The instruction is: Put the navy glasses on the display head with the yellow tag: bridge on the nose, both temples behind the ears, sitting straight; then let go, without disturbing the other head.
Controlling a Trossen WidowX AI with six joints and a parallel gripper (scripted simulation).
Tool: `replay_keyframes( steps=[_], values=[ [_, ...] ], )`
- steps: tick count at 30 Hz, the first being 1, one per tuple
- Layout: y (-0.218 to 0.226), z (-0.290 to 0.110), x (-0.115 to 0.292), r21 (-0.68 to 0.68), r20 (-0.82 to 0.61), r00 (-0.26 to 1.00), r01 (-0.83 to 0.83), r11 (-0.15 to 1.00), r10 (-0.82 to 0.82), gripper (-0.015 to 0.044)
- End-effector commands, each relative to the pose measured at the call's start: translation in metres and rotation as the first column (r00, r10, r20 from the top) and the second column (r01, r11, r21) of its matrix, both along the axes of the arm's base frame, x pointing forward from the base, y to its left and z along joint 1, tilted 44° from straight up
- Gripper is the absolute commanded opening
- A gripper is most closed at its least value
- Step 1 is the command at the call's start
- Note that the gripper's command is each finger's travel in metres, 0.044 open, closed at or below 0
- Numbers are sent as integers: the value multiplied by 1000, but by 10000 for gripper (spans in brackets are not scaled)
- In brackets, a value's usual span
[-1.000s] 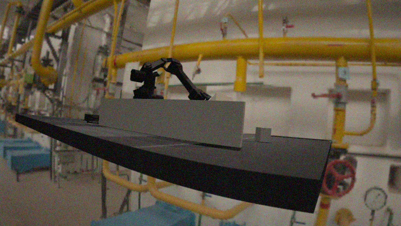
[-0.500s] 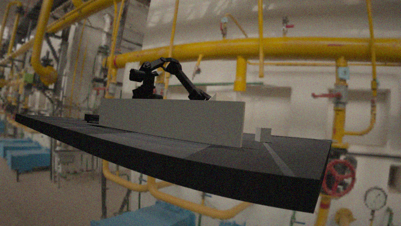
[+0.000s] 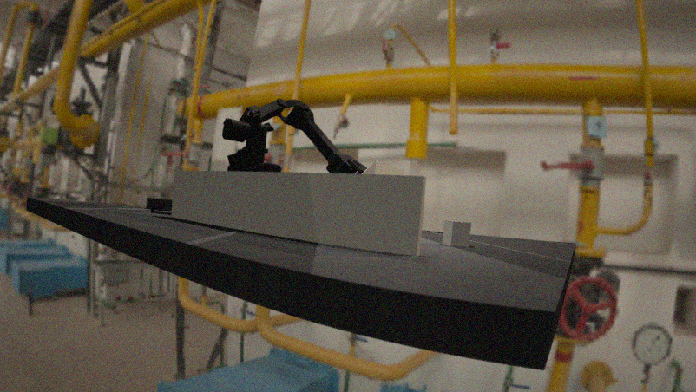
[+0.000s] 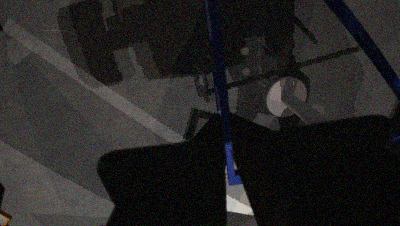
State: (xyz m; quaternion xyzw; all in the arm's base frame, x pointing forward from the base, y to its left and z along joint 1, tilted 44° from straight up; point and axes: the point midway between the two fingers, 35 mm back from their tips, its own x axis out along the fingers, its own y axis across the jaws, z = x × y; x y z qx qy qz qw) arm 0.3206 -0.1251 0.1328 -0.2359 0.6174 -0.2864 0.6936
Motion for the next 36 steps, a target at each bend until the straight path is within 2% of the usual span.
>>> replay_keyframes(
  steps=[1,36],
  values=[
    [2,0,4,-2,3,1000,-3,1000,3,0],
    [3,0,9,-1,3,1000,-3,1000,3,0]
  ],
)
